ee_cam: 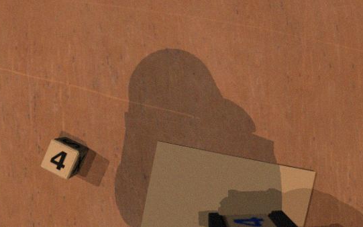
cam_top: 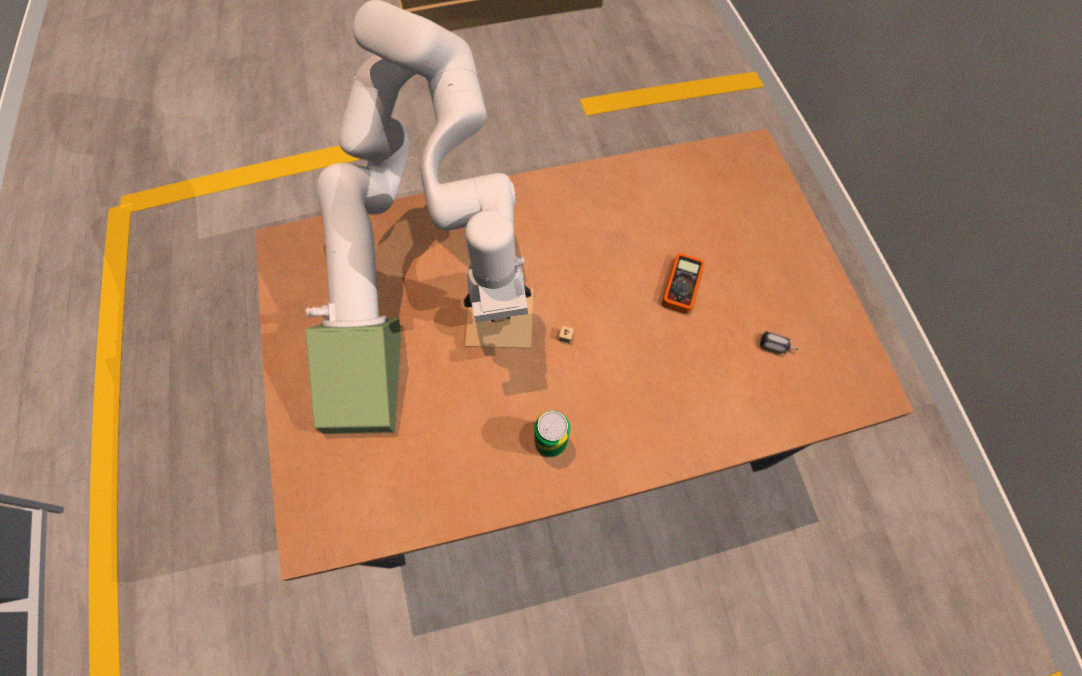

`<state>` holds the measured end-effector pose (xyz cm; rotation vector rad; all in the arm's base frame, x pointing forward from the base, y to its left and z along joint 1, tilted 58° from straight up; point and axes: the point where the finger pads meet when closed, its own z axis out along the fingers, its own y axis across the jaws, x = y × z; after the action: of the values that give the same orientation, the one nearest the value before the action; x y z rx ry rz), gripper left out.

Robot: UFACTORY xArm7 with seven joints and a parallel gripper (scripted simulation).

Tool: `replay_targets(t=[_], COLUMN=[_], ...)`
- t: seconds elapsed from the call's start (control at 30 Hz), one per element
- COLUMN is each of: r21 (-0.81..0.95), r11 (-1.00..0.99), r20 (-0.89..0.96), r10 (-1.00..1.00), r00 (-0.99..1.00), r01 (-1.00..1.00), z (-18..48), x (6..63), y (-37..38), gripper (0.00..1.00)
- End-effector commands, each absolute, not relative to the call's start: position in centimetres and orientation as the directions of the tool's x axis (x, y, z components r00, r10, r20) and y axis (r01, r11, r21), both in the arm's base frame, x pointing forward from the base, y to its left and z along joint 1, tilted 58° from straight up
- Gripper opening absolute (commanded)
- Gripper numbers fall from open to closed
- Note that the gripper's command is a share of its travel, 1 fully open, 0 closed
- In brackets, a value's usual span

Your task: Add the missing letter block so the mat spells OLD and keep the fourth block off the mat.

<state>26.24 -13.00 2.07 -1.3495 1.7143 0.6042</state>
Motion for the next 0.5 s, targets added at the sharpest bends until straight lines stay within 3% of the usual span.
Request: replay_targets(t=[0.0,0.47], r21=[-0.129,-0.129], r11=[0.303,0.303], r20=[-0.842,-0.842], r10=[-0.537,-0.537], r00=[-0.057,-0.057], r01=[-0.944,-0.944], z=[1.0,-1.9], x=[26.9,28.6], y=[-11.6,-7.4], gripper=[0.23,0.23])
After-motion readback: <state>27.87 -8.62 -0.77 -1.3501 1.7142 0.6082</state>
